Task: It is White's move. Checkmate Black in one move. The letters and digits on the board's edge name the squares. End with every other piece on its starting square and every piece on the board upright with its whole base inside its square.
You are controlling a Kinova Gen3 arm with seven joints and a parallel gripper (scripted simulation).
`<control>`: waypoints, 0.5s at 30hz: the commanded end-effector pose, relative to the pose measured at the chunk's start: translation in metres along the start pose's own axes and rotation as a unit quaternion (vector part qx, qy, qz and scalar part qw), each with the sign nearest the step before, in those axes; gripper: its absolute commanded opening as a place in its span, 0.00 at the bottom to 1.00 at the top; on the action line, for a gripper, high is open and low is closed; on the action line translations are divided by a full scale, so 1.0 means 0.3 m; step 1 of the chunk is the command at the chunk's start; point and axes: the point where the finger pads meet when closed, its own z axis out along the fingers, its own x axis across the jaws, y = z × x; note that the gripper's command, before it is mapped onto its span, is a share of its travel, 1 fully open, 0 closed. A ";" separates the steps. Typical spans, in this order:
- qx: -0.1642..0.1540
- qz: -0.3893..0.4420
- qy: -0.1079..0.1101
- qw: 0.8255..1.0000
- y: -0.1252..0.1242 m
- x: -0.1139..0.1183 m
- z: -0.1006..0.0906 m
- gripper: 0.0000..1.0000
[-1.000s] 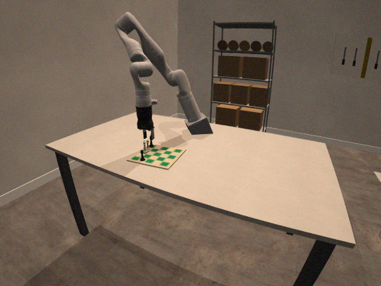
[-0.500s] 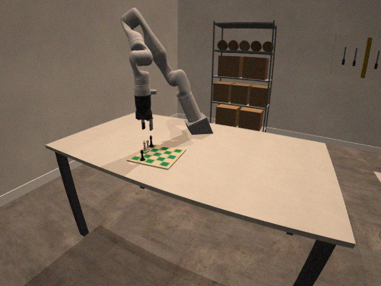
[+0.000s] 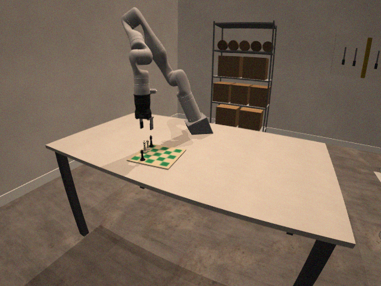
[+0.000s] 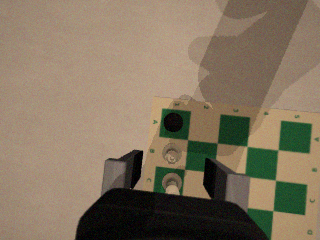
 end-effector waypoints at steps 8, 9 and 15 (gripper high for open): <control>-0.001 0.000 0.000 1.000 0.002 0.000 -0.002 1.00; -0.001 0.000 0.000 1.000 0.002 0.000 -0.002 1.00; -0.001 0.000 0.000 1.000 0.002 0.000 -0.014 1.00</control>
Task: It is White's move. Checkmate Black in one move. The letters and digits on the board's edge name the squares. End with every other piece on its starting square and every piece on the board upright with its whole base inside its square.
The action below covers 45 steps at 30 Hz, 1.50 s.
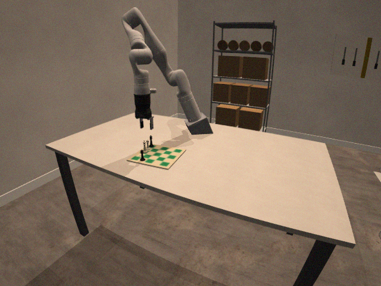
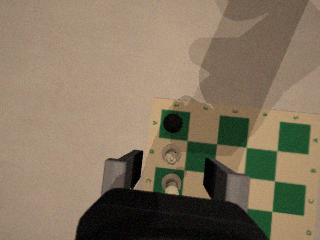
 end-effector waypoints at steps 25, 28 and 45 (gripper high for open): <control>-0.002 0.000 -0.001 1.000 0.003 -0.001 -0.212 1.00; -0.002 0.000 -0.001 1.000 0.003 -0.001 -0.212 1.00; -0.002 0.000 -0.001 1.000 0.003 -0.001 -0.212 1.00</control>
